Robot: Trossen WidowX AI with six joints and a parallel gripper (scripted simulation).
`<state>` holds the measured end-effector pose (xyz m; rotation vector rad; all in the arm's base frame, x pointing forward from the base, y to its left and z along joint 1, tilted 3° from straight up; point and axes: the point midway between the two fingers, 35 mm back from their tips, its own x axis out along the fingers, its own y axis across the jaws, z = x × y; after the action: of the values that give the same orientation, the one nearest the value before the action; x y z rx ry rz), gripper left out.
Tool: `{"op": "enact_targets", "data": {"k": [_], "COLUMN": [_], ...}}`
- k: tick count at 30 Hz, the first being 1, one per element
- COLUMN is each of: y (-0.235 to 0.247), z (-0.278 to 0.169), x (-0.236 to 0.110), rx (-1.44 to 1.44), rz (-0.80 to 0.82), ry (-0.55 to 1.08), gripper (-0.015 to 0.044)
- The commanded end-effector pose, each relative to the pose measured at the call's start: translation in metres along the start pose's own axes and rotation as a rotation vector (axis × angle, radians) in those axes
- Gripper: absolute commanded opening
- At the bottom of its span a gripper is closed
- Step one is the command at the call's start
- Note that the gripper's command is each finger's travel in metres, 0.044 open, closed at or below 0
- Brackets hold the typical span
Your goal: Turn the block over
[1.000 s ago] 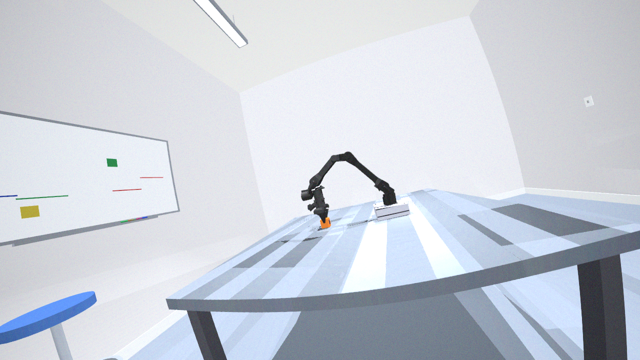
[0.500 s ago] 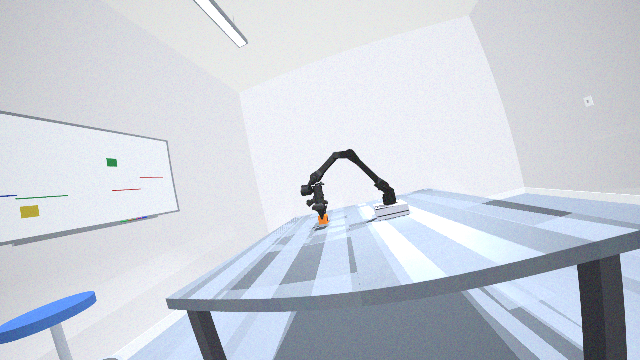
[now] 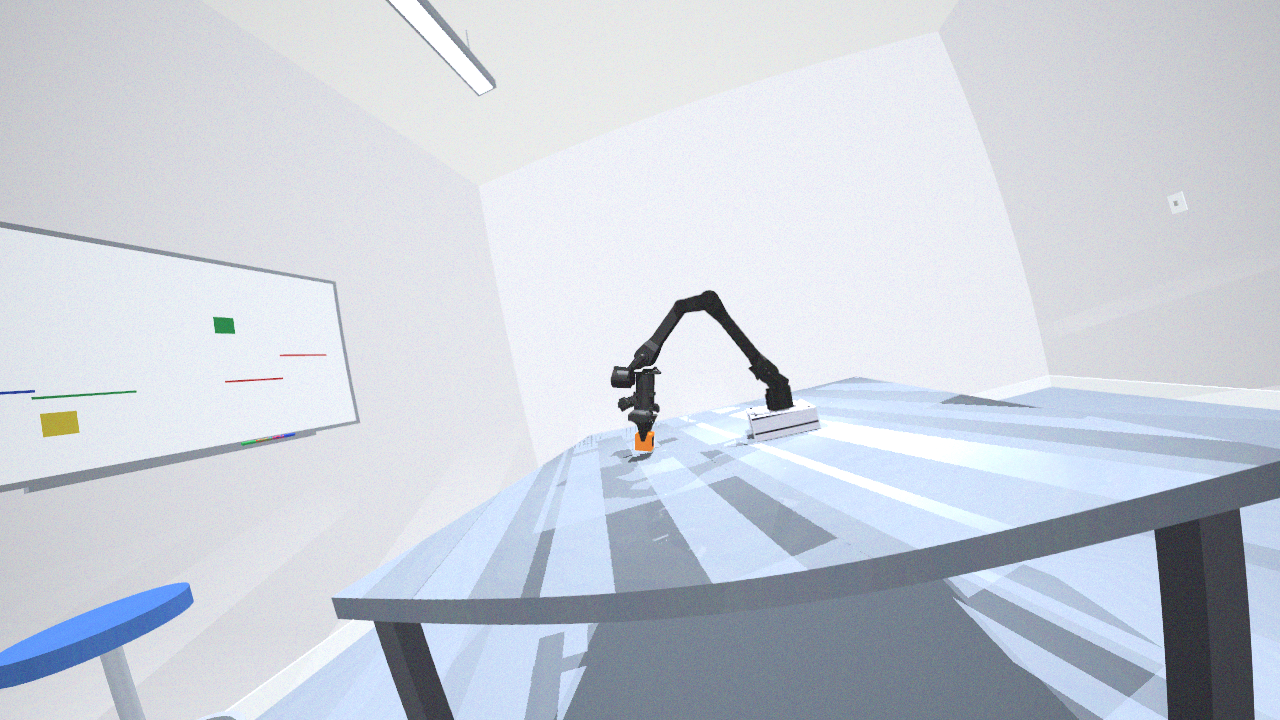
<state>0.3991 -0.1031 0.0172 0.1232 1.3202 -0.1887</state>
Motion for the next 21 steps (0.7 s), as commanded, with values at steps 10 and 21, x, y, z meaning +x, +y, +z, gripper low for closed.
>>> {"op": "enact_targets", "data": {"k": [10, 21], "y": [0.0005, 0.0005], "z": [-0.0038, -0.0068], "x": [-0.0033, -0.0037], "rx": [-0.005, -0.005], "rz": [0.003, 0.002], "ry": [-0.187, -0.274], "gripper": [0.0, 0.0]}}
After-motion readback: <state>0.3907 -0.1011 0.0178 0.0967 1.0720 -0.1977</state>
